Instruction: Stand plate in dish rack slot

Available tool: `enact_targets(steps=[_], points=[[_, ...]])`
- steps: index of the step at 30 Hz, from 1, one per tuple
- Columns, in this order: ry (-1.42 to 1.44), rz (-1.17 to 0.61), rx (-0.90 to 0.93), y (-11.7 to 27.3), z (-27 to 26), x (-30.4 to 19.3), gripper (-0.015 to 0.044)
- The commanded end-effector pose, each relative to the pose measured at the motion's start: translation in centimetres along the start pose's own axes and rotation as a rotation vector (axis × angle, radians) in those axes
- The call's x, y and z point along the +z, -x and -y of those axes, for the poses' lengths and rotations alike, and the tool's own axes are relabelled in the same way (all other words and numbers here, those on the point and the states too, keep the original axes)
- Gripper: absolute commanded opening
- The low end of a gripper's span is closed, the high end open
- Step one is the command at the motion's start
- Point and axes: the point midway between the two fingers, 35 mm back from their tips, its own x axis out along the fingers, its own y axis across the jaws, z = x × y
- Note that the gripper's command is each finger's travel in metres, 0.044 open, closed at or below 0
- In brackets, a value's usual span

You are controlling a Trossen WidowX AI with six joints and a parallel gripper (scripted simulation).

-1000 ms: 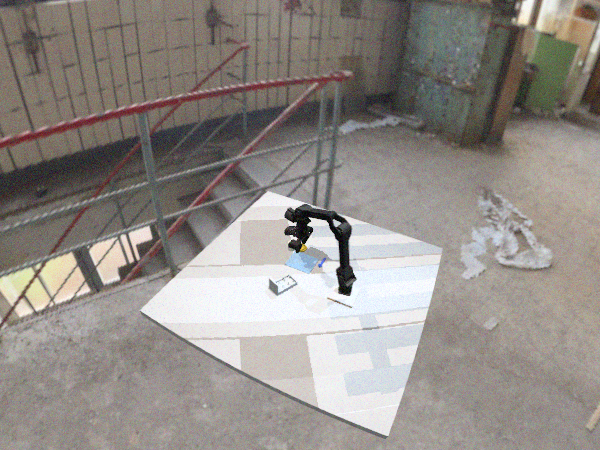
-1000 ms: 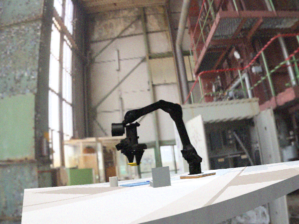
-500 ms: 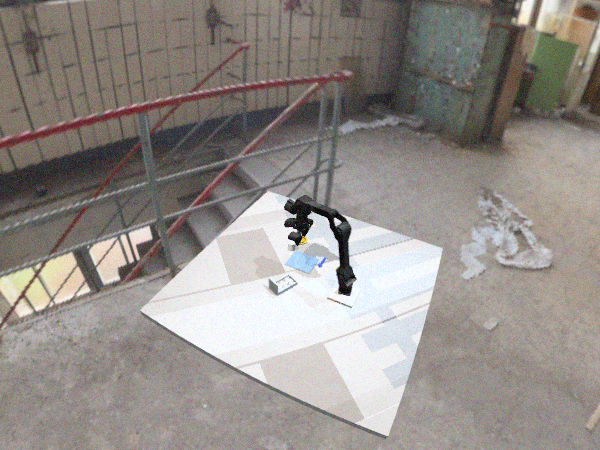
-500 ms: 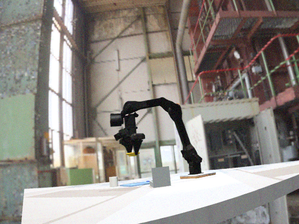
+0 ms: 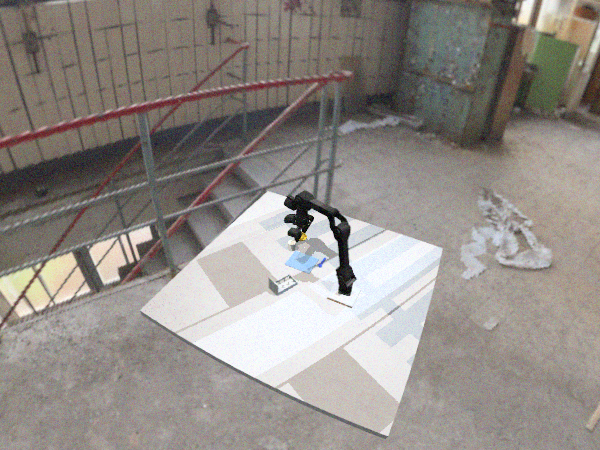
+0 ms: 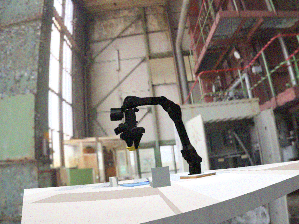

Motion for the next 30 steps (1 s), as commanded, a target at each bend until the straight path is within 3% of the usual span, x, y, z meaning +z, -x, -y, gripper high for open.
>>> enact_targets(steps=[1, 12, 20, 30], points=[[-0.058, 0.005, 0.003, 0.1, -2.2, -0.4, 0.0], [-0.381, -0.009, 0.01, -0.1, -11.8, -4.6, 0.0], [-0.379, -0.007, 0.024, -0.4, -12.0, -4.5, 0.0], [-0.264, 0.052, 0.24, -4.2, -13.2, -1.4, 0.0]])
